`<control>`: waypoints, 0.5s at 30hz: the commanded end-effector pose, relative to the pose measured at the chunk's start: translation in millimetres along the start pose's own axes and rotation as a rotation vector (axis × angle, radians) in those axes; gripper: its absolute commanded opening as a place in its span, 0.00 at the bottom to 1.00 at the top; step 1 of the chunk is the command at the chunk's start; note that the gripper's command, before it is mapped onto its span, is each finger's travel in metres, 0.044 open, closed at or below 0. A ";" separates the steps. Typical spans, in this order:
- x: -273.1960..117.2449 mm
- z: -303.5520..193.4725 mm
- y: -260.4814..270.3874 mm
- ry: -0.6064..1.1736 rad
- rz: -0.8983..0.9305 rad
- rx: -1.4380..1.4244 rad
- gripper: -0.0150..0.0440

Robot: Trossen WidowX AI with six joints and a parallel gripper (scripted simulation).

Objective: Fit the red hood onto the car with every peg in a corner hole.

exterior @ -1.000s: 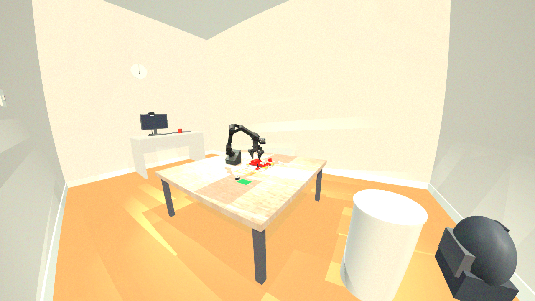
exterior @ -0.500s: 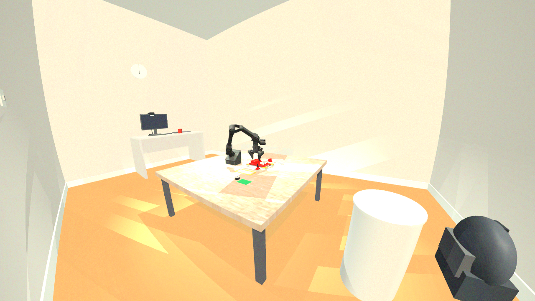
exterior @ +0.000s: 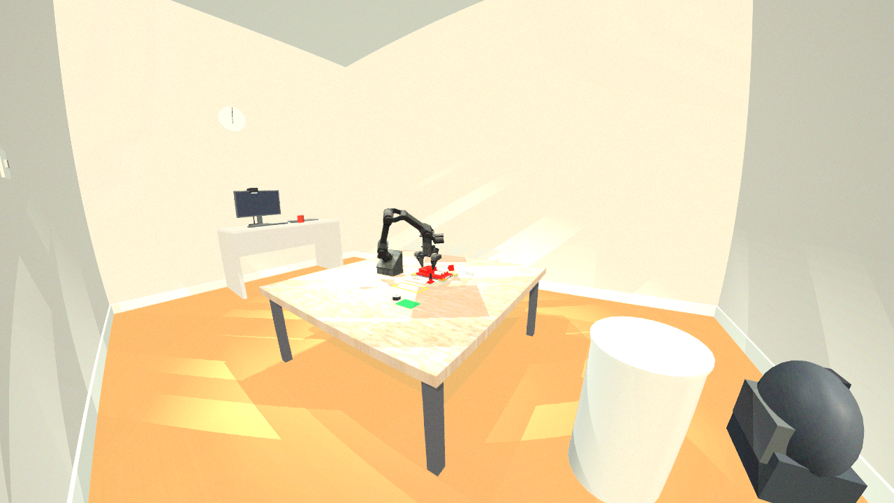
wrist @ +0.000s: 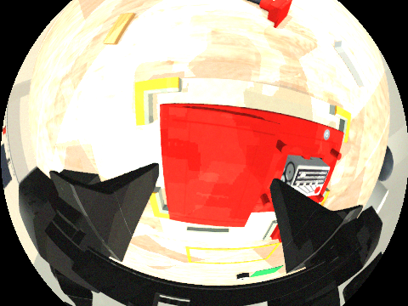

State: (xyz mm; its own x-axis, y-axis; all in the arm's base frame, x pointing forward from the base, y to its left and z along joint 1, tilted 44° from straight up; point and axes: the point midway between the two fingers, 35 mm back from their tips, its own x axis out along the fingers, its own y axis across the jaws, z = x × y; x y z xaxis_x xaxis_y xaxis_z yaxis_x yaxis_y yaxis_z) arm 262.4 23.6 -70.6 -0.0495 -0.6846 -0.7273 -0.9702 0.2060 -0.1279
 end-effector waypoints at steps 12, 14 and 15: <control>8.5 -1.0 1.1 0.005 -0.001 -0.005 1.00; 9.5 -1.0 1.1 0.005 -0.001 -0.005 1.00; 10.0 -1.1 1.1 0.005 -0.001 -0.005 1.00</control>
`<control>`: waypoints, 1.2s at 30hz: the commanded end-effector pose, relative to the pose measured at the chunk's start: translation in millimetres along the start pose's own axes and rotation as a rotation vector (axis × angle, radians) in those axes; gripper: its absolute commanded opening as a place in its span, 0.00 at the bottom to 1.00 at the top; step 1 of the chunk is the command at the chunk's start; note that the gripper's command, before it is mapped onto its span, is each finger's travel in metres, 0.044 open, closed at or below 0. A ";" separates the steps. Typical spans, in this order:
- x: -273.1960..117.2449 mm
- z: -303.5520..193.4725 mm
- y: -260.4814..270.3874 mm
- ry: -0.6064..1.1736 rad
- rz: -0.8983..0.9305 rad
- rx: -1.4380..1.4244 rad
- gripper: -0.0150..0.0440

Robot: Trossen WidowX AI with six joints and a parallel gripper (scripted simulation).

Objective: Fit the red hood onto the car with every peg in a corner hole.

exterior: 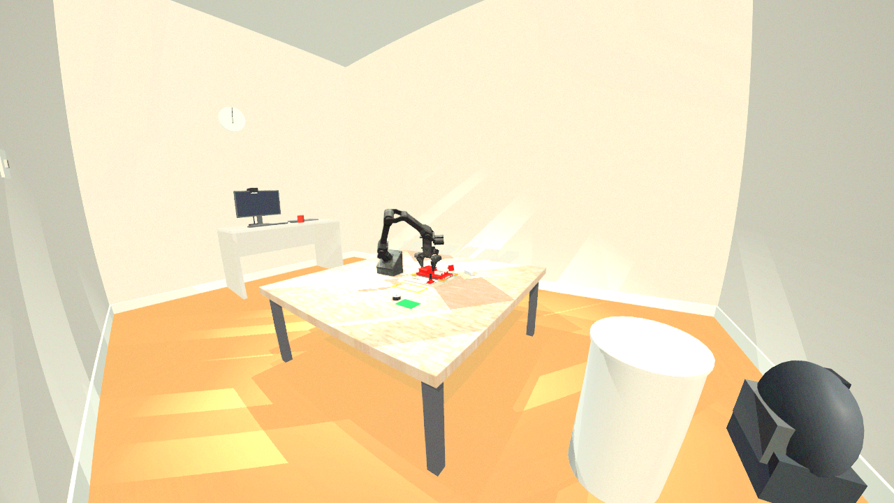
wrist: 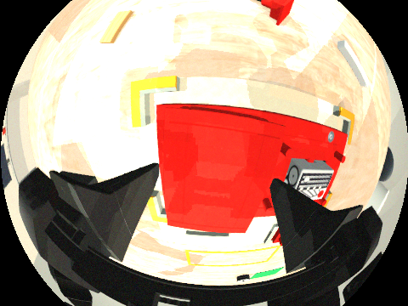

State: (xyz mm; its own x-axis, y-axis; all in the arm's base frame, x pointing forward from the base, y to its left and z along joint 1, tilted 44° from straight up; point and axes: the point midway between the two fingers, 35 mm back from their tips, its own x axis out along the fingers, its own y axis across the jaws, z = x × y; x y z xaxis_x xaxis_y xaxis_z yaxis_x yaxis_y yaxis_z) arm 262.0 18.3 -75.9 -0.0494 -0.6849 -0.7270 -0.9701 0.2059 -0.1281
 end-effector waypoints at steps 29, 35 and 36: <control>-13.5 0.2 0.6 -0.001 0.002 -0.002 0.25; -25.9 0.4 0.6 -0.001 0.002 -0.002 0.25; -28.2 0.4 0.6 -0.001 0.002 -0.002 0.25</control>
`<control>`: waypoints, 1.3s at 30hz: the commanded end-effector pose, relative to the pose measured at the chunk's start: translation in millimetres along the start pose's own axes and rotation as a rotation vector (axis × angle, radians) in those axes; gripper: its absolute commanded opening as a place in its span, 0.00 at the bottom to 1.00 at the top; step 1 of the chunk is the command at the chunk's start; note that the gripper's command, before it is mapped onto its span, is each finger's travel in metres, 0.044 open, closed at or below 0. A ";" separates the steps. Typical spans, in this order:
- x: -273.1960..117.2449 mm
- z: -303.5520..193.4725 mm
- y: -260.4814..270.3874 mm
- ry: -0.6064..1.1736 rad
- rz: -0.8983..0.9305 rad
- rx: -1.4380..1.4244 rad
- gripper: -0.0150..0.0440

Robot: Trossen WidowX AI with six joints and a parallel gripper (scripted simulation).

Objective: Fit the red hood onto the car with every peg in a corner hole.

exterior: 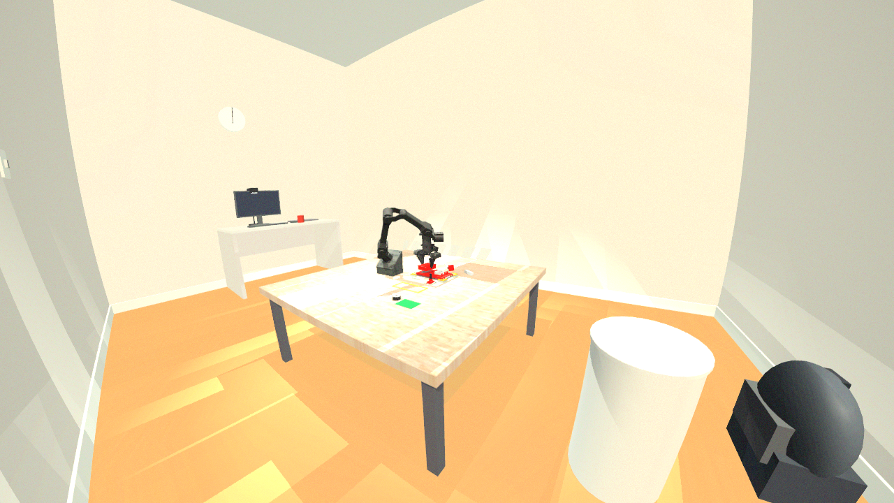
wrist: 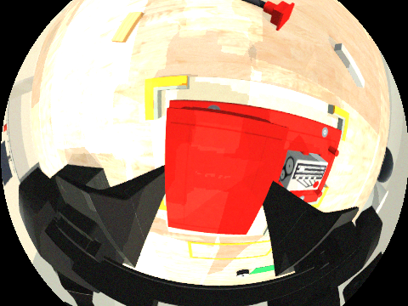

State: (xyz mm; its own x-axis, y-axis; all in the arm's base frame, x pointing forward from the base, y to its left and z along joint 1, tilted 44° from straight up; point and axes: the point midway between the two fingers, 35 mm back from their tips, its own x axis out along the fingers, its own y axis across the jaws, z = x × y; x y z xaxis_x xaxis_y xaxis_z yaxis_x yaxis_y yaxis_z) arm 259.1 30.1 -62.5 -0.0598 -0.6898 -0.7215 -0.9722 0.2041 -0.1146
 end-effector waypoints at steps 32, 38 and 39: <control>-50.7 2.0 -9.7 -0.007 -0.004 0.144 0.25; -52.1 3.3 -19.6 -0.009 -0.005 0.301 0.25; -52.3 3.5 -21.3 -0.009 -0.005 0.327 0.25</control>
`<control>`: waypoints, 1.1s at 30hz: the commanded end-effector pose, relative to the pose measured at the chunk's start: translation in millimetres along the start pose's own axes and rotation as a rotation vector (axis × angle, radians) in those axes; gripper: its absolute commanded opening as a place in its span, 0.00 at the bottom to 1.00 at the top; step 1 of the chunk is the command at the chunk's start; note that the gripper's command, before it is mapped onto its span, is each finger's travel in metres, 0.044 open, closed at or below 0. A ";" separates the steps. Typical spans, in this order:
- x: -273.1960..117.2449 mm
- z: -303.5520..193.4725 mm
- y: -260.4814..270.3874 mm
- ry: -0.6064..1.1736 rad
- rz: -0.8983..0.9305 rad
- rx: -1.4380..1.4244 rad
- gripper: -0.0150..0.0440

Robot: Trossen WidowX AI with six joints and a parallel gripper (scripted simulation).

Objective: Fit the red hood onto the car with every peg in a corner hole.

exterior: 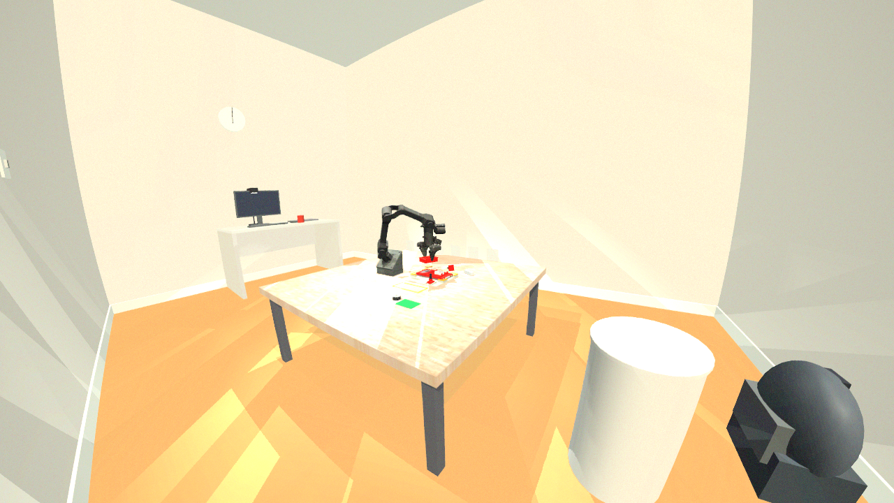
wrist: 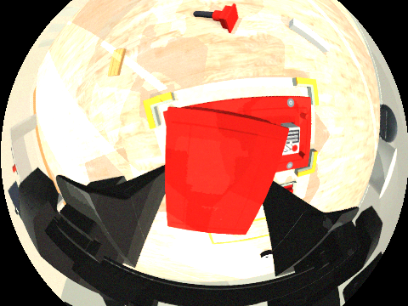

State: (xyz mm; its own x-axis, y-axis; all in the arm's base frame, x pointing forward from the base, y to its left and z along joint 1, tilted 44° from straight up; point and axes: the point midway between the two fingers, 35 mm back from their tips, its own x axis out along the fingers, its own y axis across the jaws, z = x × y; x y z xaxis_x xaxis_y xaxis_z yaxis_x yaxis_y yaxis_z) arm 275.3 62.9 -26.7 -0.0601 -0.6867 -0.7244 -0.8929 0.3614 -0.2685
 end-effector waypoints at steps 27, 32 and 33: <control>-6.5 15.4 -50.3 -0.017 -0.007 0.798 0.25; -6.7 16.9 -58.3 -0.018 -0.008 0.928 0.25; -6.8 17.1 -59.9 -0.018 -0.008 0.954 0.25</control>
State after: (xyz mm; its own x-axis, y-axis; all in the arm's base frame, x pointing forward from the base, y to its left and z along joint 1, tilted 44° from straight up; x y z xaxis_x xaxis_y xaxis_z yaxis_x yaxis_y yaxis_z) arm 328.7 56.6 -19.2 -0.0504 -0.6841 -0.7276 -0.2459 0.7146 -0.6549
